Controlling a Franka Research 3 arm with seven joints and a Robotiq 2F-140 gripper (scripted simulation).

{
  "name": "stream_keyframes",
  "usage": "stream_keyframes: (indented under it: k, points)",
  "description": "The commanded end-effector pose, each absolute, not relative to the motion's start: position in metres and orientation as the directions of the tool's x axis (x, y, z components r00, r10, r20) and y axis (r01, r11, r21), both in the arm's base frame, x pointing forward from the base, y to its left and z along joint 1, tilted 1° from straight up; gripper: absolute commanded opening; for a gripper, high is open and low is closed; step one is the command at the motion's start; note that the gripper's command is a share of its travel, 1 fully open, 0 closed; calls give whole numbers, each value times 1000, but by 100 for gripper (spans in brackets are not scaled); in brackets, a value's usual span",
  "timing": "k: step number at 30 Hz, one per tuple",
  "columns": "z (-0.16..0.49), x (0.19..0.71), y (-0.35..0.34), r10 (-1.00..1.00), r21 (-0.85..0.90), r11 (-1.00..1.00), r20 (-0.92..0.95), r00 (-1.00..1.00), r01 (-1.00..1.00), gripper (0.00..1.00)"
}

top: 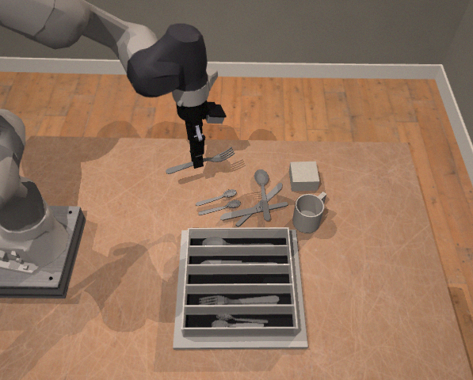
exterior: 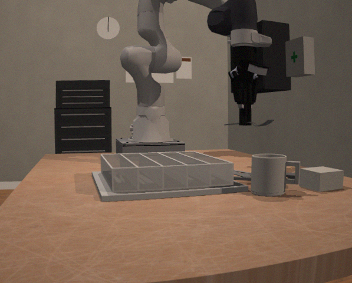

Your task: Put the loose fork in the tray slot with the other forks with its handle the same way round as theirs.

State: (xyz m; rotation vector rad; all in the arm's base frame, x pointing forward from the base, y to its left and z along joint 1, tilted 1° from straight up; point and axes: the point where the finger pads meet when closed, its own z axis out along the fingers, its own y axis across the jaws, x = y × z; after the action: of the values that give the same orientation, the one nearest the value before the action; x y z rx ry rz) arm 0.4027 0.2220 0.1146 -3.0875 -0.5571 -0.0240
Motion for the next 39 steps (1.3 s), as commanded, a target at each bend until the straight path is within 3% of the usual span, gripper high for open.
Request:
stream_keyframes:
  k: [1, 9, 20, 28, 39]
  points:
    - [116, 403, 223, 356, -3, -934, 15, 934, 356, 13]
    - [116, 404, 221, 356, -3, -934, 15, 934, 356, 13]
    - [116, 480, 131, 352, -30, -936, 10, 936, 352, 13]
    - [114, 530, 26, 350, -33, -936, 15, 936, 351, 13]
    - [114, 557, -104, 356, -11, -935, 18, 934, 356, 13]
